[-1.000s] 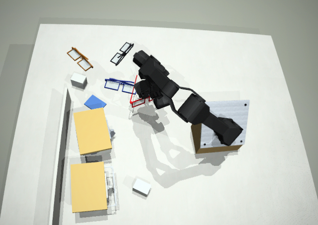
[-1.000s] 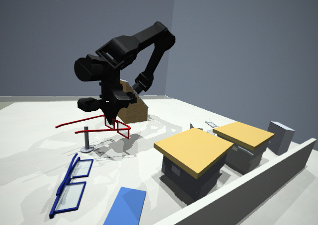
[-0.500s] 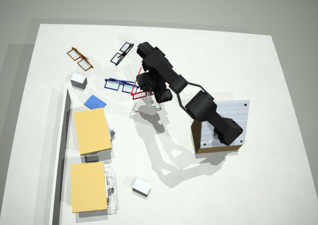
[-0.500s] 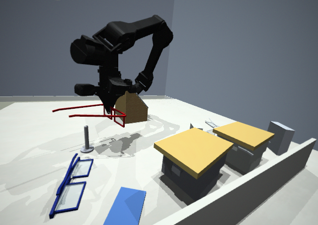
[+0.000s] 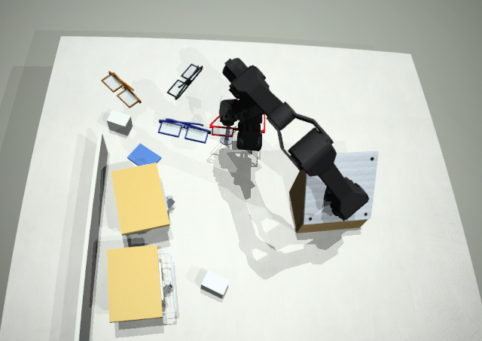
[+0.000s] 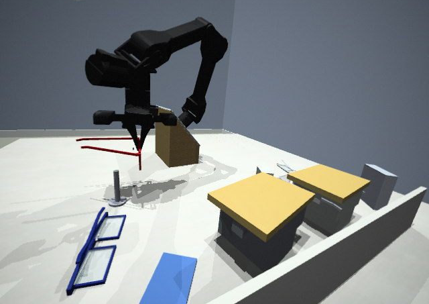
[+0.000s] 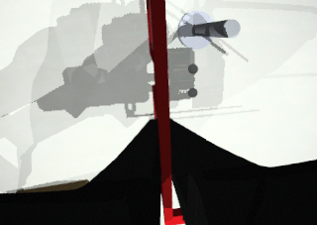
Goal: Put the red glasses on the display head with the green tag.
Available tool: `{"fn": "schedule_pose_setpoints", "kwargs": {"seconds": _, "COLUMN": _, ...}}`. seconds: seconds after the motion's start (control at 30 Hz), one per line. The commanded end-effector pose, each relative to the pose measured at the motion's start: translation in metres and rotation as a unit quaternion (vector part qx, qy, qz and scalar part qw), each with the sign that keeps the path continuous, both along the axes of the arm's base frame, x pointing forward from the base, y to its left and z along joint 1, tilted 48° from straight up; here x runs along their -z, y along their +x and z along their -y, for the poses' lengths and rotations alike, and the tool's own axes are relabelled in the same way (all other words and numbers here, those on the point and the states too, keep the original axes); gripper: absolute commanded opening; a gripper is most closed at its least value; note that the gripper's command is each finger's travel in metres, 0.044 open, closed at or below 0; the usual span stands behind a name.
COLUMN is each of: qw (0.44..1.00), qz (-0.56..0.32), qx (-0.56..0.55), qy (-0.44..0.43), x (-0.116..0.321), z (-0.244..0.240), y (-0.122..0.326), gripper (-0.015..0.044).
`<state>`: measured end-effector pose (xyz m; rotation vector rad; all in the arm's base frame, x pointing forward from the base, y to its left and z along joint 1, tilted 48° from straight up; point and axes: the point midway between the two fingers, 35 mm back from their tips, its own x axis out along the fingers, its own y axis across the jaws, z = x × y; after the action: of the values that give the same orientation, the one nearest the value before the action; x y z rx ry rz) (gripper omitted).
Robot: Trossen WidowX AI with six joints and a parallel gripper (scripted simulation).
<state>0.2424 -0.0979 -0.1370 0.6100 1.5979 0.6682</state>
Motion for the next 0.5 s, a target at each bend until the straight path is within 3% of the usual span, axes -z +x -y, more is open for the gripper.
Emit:
{"fn": "schedule_pose_setpoints", "kwargs": {"seconds": 0.0, "qw": 1.0, "qz": -0.009, "qx": 0.005, "qy": -0.002, "x": 0.008, "z": -0.007, "y": -0.003, "gripper": 0.0}}
{"fn": "schedule_pose_setpoints", "kwargs": {"seconds": 0.23, "qw": 1.0, "qz": -0.009, "qx": 0.005, "qy": -0.001, "x": 0.038, "z": -0.039, "y": -0.009, "gripper": 0.0}}
{"fn": "schedule_pose_setpoints", "kwargs": {"seconds": 0.47, "qw": 1.0, "qz": -0.009, "qx": 0.005, "qy": -0.001, "x": 0.04, "z": -0.042, "y": -0.011, "gripper": 0.0}}
